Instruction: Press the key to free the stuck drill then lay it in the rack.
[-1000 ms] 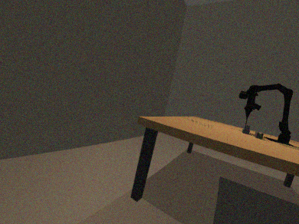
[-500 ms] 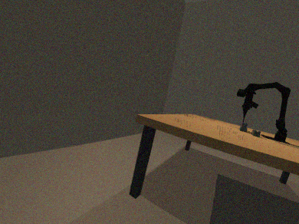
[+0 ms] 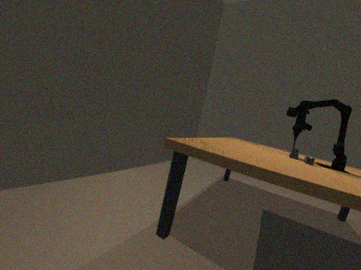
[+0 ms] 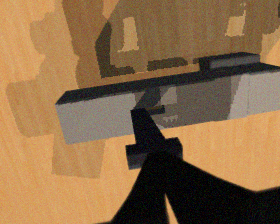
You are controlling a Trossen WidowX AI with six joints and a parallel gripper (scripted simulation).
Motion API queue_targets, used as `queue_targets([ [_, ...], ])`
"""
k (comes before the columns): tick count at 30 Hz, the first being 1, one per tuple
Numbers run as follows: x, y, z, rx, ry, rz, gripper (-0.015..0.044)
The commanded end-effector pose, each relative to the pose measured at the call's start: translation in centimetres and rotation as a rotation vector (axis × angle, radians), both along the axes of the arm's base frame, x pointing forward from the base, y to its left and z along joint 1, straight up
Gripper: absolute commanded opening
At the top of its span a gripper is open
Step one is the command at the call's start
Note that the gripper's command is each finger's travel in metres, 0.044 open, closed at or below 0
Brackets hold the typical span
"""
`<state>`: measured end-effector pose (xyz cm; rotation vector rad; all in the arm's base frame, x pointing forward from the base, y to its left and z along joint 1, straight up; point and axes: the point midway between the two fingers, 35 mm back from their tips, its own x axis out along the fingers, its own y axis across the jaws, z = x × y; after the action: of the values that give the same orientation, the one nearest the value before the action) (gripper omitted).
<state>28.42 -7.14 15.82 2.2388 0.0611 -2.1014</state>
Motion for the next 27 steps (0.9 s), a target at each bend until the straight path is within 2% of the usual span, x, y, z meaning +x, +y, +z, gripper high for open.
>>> queue_targets([
  [1, -0.59, -0.09, -1.33, 0.007, 0.044, -0.004, 0.0000],
  [27, -0.66, -0.20, -2.32, 0.007, 0.044, -0.004, 0.0000],
])
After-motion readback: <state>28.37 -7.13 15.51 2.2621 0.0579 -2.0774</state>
